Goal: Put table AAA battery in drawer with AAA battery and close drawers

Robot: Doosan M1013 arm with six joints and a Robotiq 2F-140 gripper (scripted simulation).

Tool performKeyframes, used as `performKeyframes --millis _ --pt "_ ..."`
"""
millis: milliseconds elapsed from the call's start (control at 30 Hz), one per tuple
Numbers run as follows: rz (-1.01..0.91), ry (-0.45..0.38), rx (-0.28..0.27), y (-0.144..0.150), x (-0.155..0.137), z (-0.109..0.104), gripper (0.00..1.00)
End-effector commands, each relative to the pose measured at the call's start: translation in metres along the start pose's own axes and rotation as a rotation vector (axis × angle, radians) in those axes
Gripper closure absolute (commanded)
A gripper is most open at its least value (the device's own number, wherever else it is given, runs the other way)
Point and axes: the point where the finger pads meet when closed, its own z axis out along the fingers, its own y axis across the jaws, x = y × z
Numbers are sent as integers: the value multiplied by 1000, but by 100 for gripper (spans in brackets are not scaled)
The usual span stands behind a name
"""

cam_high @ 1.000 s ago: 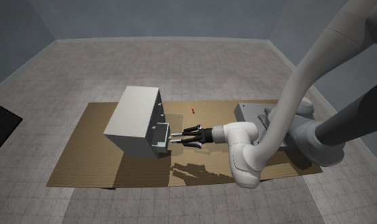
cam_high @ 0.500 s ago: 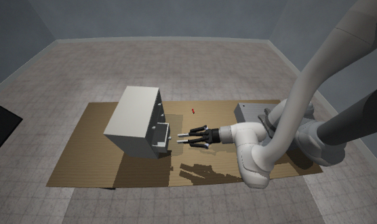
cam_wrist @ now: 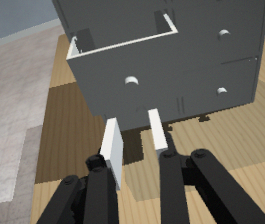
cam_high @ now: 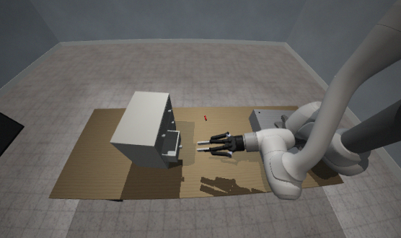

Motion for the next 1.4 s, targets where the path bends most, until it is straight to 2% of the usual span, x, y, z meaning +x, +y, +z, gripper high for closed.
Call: performKeyframes --millis 0,233,433,600,733,800,1033,1300,1367 --pt "0 0 0 0 0 -5 80" --pt "0 -7 -1 0 1 -5 80" --pt "0 -52 0 0 3 -10 80" --pt "0 -133 -1 0 7 -19 80" --pt "0 -234 -1 0 12 -30 80" --pt "0 -234 -1 0 12 -30 80" --pt "-1 -372 -4 1 18 -44 80" --pt "-1 -470 -4 1 23 -55 80" --pt "-1 -470 -4 1 23 -55 80"
